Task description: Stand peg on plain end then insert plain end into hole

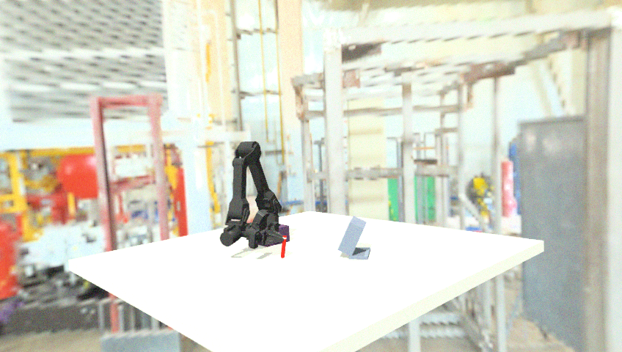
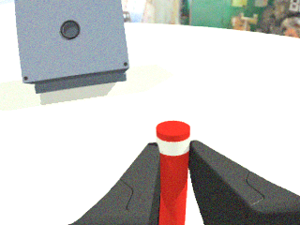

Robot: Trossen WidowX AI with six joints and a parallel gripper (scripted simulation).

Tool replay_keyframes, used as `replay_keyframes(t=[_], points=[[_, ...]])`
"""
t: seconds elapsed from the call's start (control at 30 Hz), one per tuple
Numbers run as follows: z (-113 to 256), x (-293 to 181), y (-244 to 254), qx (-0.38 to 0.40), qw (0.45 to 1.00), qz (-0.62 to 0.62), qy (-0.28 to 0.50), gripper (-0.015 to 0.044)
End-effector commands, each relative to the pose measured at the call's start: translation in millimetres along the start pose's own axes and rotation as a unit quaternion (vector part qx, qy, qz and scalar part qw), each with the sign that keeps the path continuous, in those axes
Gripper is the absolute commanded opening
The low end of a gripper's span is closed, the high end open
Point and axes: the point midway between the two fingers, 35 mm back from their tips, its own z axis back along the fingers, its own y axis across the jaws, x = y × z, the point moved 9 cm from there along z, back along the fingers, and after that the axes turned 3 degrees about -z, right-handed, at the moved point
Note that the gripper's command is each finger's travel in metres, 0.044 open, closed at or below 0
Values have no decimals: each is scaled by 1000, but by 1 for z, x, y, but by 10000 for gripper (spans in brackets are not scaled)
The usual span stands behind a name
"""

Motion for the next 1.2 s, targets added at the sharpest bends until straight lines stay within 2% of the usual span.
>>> replay_keyframes(t=[0.0, 1.17], points=[[0, -2, 0, 0, 1000, 0, 0, 49], [6, -8, 1, -1, 1000, -1, -16, 49]])
